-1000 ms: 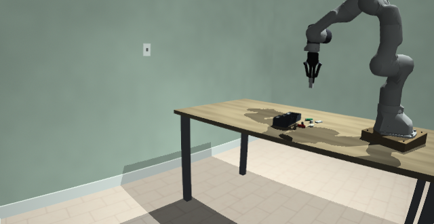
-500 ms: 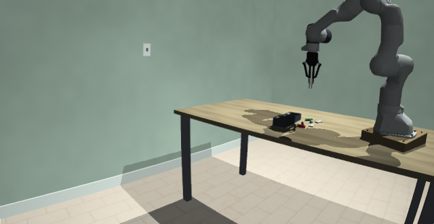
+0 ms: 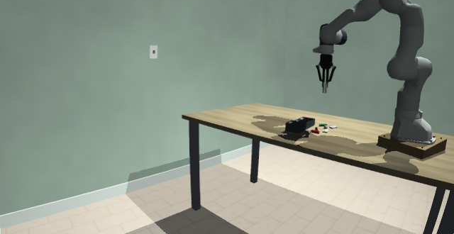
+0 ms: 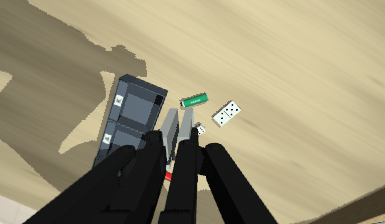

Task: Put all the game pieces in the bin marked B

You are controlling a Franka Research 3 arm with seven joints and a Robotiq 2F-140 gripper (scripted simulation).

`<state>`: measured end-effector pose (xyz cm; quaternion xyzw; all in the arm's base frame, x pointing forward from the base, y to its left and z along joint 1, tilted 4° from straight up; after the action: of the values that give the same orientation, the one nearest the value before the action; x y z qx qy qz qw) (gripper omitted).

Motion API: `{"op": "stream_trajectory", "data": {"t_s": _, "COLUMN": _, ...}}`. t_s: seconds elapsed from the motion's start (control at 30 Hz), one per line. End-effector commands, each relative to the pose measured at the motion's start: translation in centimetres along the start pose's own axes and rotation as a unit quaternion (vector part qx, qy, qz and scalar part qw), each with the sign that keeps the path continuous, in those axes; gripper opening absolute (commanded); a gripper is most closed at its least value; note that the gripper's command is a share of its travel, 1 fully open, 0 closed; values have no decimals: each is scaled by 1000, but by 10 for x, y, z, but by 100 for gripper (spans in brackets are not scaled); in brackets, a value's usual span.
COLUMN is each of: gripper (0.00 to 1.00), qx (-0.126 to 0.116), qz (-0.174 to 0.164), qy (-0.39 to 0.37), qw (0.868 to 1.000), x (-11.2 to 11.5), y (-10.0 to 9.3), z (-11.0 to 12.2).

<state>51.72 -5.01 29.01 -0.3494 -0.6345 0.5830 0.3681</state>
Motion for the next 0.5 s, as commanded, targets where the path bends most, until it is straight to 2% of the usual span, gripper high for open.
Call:
{"op": "stream_trajectory", "data": {"t_s": 0.0, "gripper": 5, "qx": -5, "qz": -1, "qy": -78, "qw": 997, "x": 14, "y": 0, "z": 0}}
{"op": "stream_trajectory", "data": {"t_s": 0.17, "gripper": 5, "qx": -8, "qz": -1, "qy": -119, "qw": 993, "x": 13, "y": 0, "z": 0}}
{"op": "stream_trajectory", "data": {"t_s": 0.23, "gripper": 5, "qx": -4, "qz": 0, "qy": -135, "qw": 991, "x": 28, "y": 2, "z": 1}}
{"op": "stream_trajectory", "data": {"t_s": 0.43, "gripper": 5, "qx": -6, "qz": 0, "qy": -168, "qw": 986, "x": 28, "y": 2, "z": 1}}
{"op": "stream_trajectory", "data": {"t_s": 0.47, "gripper": 5, "qx": -5, "qz": 0, "qy": -190, "qw": 982, "x": 36, "y": 2, "z": 2}}
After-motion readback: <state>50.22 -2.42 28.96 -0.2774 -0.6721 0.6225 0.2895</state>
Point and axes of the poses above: the point where the finger pads meet when closed, its own y axis out along the fingers, its own z axis across the jaws, x = y × z, the point moved 10 cm from there along -y, back along the fingers, and after that the axes turned 10 degrees about y, right-handed, at the moved point
